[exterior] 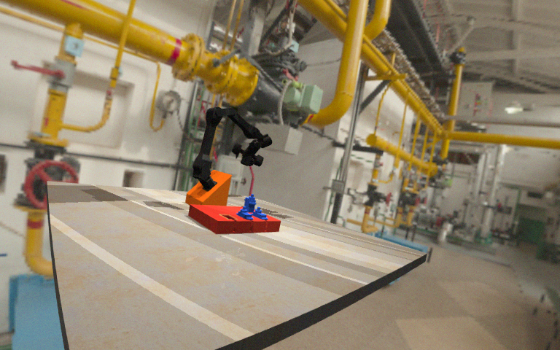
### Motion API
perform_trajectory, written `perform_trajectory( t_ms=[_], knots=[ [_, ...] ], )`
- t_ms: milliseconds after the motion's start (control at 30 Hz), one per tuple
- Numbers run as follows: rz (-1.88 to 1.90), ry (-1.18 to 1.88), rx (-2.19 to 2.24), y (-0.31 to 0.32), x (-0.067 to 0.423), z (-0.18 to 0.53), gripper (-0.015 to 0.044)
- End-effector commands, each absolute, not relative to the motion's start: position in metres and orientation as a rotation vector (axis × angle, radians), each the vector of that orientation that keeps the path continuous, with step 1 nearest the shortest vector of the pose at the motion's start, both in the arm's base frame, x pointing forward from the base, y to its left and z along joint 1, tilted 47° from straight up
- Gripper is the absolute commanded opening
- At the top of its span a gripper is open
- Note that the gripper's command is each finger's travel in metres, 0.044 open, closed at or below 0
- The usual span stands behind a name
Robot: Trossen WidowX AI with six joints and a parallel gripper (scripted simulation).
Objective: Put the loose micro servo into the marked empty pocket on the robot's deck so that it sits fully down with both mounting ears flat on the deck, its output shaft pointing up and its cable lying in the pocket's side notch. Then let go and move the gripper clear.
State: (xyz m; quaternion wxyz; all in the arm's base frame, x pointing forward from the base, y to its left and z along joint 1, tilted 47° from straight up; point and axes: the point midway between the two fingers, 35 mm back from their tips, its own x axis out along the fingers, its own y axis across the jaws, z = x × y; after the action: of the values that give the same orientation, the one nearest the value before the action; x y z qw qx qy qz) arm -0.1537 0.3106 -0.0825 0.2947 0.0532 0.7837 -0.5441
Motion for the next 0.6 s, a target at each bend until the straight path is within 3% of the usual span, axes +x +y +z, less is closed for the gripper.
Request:
perform_trajectory(
  t_ms=[0, 567],
  knots=[
    [-1.442, 2.088, 0.141, 0.311, -0.153, -0.083, 0.0426],
    [-0.841, 2.221, 0.028, 0.309, -0.102, -0.092, 0.044]
  ],
)
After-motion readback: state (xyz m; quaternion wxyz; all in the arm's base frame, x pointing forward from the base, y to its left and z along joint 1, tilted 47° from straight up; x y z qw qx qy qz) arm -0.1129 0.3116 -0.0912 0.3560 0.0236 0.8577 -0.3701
